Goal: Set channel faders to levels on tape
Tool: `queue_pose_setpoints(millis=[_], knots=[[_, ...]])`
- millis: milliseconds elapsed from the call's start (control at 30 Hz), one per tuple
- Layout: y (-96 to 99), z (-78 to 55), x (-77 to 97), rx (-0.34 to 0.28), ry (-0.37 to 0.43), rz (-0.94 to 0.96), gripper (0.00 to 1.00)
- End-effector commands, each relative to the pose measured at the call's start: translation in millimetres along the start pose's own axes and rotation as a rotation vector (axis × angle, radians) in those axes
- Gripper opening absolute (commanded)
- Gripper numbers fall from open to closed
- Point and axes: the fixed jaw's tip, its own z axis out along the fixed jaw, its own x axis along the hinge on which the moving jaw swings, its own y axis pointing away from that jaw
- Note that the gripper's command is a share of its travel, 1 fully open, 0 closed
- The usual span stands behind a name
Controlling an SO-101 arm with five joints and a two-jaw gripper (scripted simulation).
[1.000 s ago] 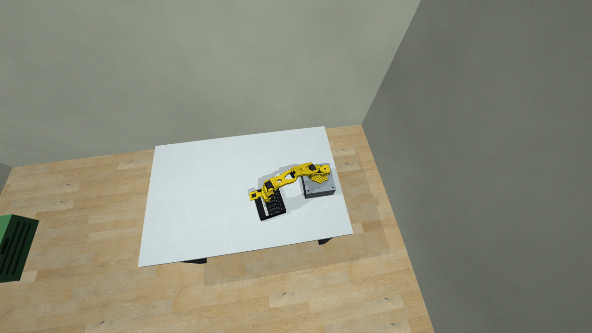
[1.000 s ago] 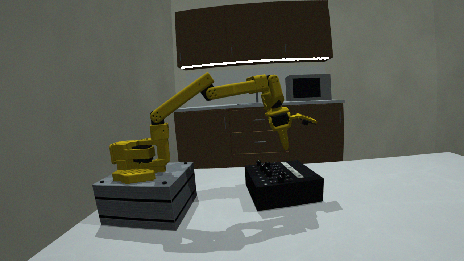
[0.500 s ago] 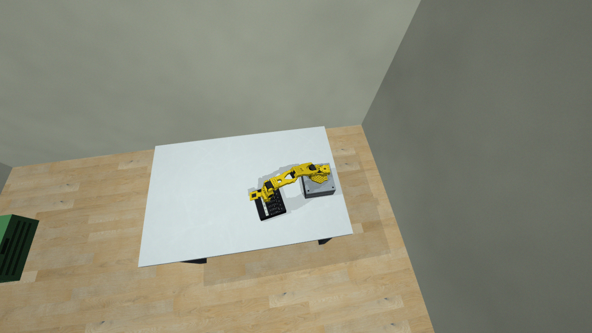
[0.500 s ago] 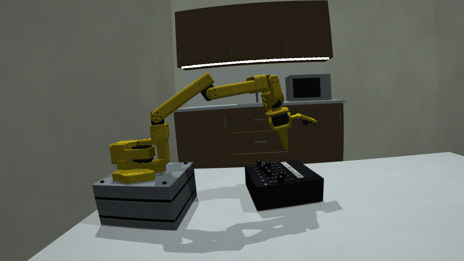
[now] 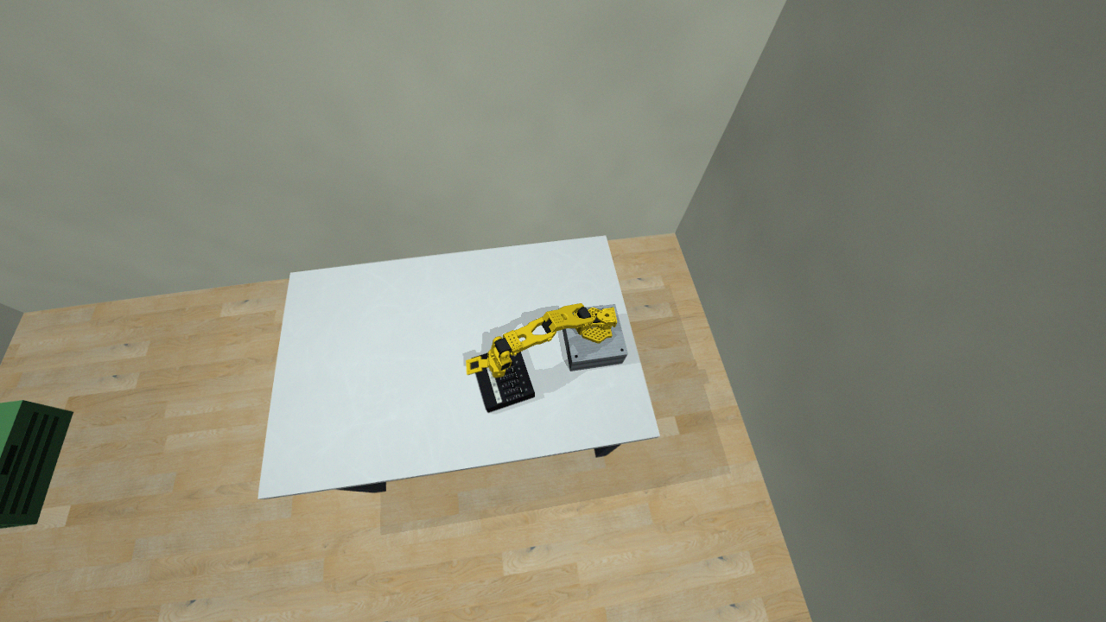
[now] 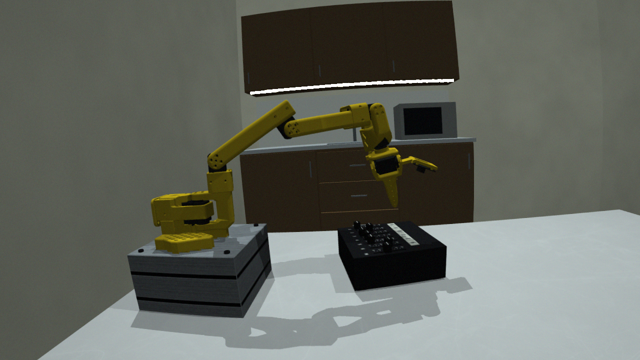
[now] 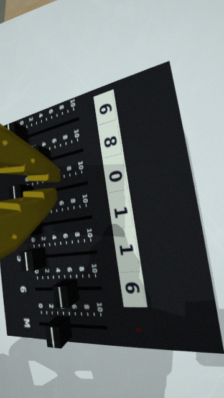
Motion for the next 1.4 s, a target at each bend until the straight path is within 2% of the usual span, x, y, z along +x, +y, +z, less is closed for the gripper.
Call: queue_pose_setpoints(millis=[0, 500, 867, 1367], knots=[[1.2, 3.4, 3.3, 0.005, 0.018, 0.000, 0.00], [1.0, 3.0, 3.7, 0.006, 0.022, 0.015, 0.00], [-1.5, -1.0, 8.6, 0.025, 0.055, 0.170, 0.00], [-12.5, -13.6, 29.1, 0.113, 0.136, 0.640, 0.00]])
